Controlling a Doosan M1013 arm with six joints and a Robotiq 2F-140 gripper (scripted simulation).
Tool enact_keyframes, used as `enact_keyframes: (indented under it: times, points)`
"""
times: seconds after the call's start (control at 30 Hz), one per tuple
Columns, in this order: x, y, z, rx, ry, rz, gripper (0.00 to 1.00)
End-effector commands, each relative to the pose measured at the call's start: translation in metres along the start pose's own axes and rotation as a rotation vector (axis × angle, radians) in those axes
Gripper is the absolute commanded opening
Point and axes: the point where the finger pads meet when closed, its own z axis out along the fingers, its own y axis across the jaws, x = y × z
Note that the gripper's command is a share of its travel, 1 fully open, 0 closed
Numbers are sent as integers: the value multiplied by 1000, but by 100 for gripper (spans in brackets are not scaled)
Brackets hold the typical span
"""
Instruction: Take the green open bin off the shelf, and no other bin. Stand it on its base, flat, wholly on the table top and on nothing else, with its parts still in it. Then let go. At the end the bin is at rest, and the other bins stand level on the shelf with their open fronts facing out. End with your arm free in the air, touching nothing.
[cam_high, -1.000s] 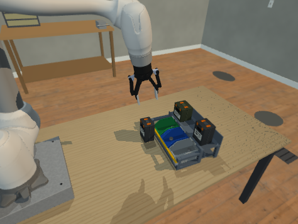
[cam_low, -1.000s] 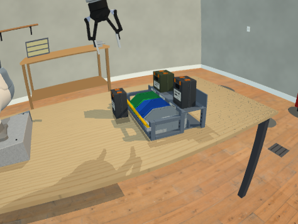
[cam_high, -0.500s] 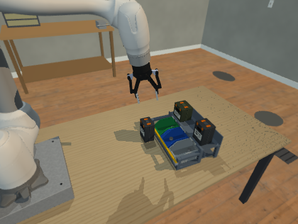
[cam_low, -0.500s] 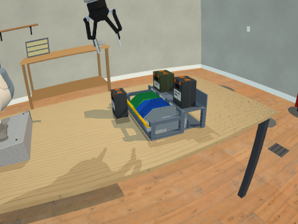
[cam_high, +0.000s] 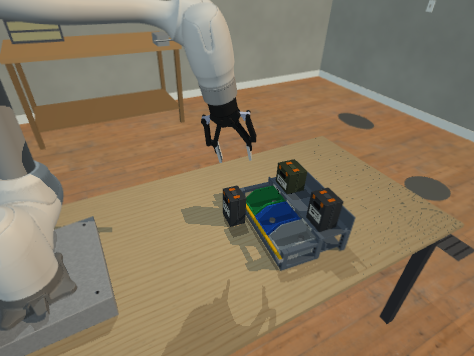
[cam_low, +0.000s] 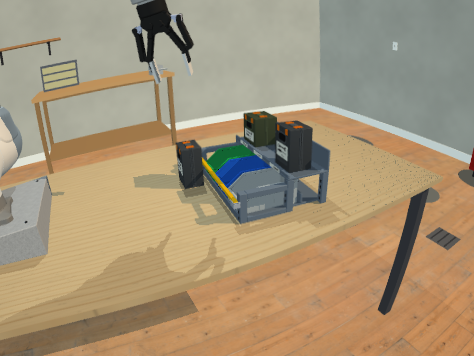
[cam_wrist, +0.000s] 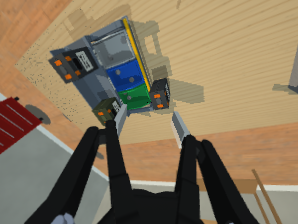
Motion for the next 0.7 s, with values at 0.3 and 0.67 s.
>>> enact_keyframes:
  times: [0.3, 0.67]
  points:
    - [0, -1, -1, 33, 3, 189, 57]
    - [0, -1, -1, 78, 8, 445, 57]
